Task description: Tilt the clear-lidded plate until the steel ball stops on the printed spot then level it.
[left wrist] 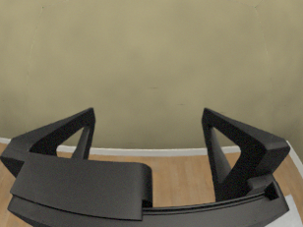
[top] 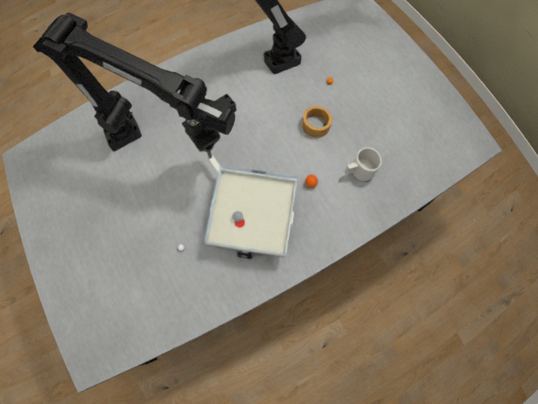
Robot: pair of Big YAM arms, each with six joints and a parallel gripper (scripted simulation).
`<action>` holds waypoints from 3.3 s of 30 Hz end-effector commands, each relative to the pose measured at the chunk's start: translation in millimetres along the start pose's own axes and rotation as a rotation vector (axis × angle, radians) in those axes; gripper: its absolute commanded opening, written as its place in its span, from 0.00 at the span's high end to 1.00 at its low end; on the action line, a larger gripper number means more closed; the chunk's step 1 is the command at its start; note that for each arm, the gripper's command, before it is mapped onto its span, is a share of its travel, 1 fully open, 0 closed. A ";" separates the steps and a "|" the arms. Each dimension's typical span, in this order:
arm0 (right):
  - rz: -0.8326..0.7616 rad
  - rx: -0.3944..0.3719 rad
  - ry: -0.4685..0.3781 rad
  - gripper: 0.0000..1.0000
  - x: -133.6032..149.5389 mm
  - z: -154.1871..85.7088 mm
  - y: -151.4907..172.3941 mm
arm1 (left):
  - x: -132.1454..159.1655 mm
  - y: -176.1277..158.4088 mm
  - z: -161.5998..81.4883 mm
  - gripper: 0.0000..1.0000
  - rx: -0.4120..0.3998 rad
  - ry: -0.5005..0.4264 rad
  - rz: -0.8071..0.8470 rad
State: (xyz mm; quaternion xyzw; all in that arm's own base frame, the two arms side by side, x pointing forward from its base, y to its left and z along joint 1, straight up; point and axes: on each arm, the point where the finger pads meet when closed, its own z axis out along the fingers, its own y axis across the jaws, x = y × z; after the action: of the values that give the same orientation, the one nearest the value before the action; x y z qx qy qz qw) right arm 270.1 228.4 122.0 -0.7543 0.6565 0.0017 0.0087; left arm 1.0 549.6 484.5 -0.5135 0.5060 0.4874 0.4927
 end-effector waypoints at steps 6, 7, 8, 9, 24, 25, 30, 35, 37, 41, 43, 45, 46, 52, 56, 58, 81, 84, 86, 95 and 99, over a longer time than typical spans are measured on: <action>0.008 0.006 0.008 1.00 14.9 -0.8 0.4 | -15.9 6.6 -5.3 0.00 -0.009 -0.039 0.013; 0.008 0.004 0.009 1.00 14.9 -0.5 0.8 | -15.9 6.6 -5.3 0.00 -0.009 -0.039 0.013; 0.008 0.001 0.010 1.00 14.8 0.1 0.9 | -15.9 6.6 -5.3 0.00 -0.009 -0.039 0.013; 0.008 -0.001 0.012 1.00 14.6 0.6 1.1 | -15.9 6.6 -5.3 0.00 -0.009 -0.039 0.013; 0.019 -0.026 0.027 1.00 12.3 7.3 2.5 | -15.9 6.6 -5.3 0.00 -0.009 -0.039 0.013; 0.021 -0.027 0.028 1.00 12.1 7.9 2.5 | -15.9 6.6 -5.3 0.00 -0.009 -0.039 0.013; 0.031 -0.029 0.029 1.00 10.8 8.3 2.4 | -15.9 6.6 -5.3 0.00 -0.009 -0.039 0.013; 0.031 -0.029 0.029 1.00 10.3 7.6 2.1 | -15.9 6.6 -5.3 0.00 -0.009 -0.039 0.013; 0.031 -0.029 0.029 1.00 10.2 7.4 2.0 | -15.9 6.6 -5.3 0.00 -0.009 -0.039 0.013; 0.031 -0.019 0.023 1.00 7.2 2.6 -2.5 | -15.9 6.6 -5.3 0.00 -0.009 -0.039 0.013; 0.030 -0.007 0.016 1.00 4.0 -2.4 -7.1 | -15.9 6.6 -5.3 0.00 -0.009 -0.039 0.013; 0.029 0.004 0.008 1.00 0.7 -7.6 -11.7 | -15.9 6.6 -5.3 0.00 -0.009 -0.039 0.013; 0.029 0.010 0.005 1.00 -0.9 -10.3 -14.0 | -15.9 6.6 -5.3 0.00 -0.009 -0.039 0.013; 0.025 0.020 -0.001 1.00 -5.3 -15.2 -17.4 | -15.9 6.6 -5.3 0.00 -0.009 -0.039 0.013; 0.019 0.020 -0.002 1.00 -7.6 -15.5 -16.5 | -15.9 6.6 -5.3 0.00 -0.009 -0.039 0.013; 0.016 0.020 -0.002 1.00 -9.2 -15.7 -15.8 | -15.9 6.6 -5.3 0.00 -0.009 -0.039 0.013; 0.008 -0.012 0.011 1.00 -10.1 12.5 3.8 | -15.9 6.6 -5.3 0.00 -0.009 -0.039 0.013; 0.008 -0.012 0.011 1.00 -10.7 12.2 3.7 | -15.9 6.6 -5.3 0.00 -0.009 -0.039 0.013; 0.008 -0.012 0.011 1.00 -10.8 12.1 3.6 | -15.9 6.6 -5.3 0.00 -0.009 -0.039 0.013; 0.008 0.000 0.003 1.00 -14.9 5.8 -1.8 | -15.9 6.6 -5.3 0.00 -0.009 -0.039 0.013; 0.008 0.022 -0.012 1.00 -21.3 -4.5 -11.0 | -15.9 6.6 -5.3 0.00 -0.009 -0.039 0.013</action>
State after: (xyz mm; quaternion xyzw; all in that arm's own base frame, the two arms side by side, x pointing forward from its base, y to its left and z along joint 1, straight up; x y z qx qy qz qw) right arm 269.7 228.4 121.2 -0.7524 0.6587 -0.0035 0.0040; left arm 1.0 549.6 484.5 -0.5135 0.5060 0.4874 0.4927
